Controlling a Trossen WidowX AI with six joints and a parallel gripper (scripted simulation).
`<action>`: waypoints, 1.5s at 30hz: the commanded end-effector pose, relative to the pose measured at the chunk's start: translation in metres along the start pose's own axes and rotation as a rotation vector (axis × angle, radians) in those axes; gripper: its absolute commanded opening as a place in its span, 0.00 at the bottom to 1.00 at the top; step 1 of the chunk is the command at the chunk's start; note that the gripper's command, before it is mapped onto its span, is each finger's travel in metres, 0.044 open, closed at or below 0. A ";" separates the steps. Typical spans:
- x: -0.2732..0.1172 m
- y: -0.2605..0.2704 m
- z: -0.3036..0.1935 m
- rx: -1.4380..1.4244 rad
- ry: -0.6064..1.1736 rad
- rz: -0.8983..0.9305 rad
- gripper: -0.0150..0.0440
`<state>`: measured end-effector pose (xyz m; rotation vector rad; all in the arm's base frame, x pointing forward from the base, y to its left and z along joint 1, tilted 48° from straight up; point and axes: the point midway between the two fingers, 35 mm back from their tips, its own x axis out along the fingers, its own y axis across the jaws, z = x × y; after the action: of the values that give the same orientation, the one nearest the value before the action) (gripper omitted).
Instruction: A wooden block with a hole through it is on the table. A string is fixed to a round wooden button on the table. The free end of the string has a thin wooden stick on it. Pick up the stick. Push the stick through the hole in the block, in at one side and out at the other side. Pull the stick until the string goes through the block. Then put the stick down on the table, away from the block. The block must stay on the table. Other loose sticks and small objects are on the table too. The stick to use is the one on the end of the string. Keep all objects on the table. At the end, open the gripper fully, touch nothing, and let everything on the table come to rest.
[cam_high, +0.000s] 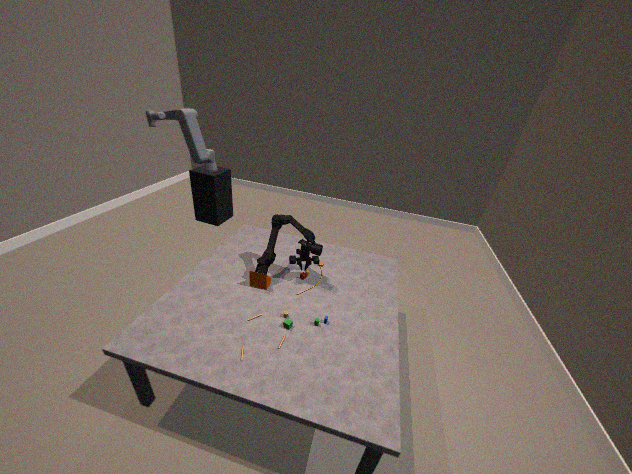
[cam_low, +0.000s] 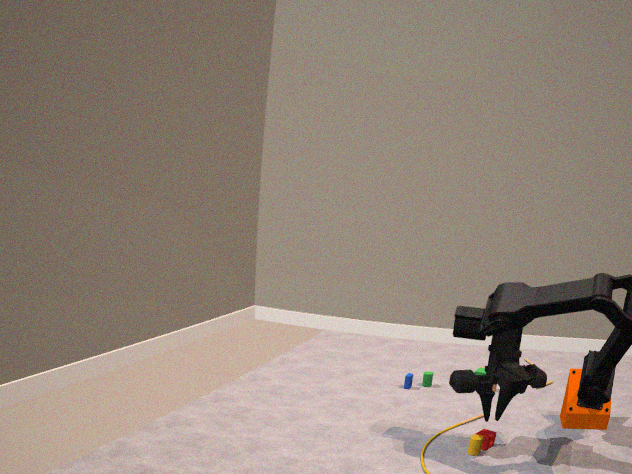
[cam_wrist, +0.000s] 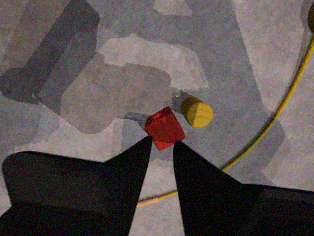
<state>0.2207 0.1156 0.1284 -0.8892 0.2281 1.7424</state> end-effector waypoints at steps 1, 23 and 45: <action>-0.001 -0.005 -0.013 0.374 0.007 -0.003 0.57; -0.003 -0.014 -0.071 2.309 0.007 -0.017 1.00; -0.003 -0.012 -0.115 3.699 -0.006 -0.022 1.00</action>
<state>0.2634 0.0765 0.0742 1.2135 1.8528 0.0299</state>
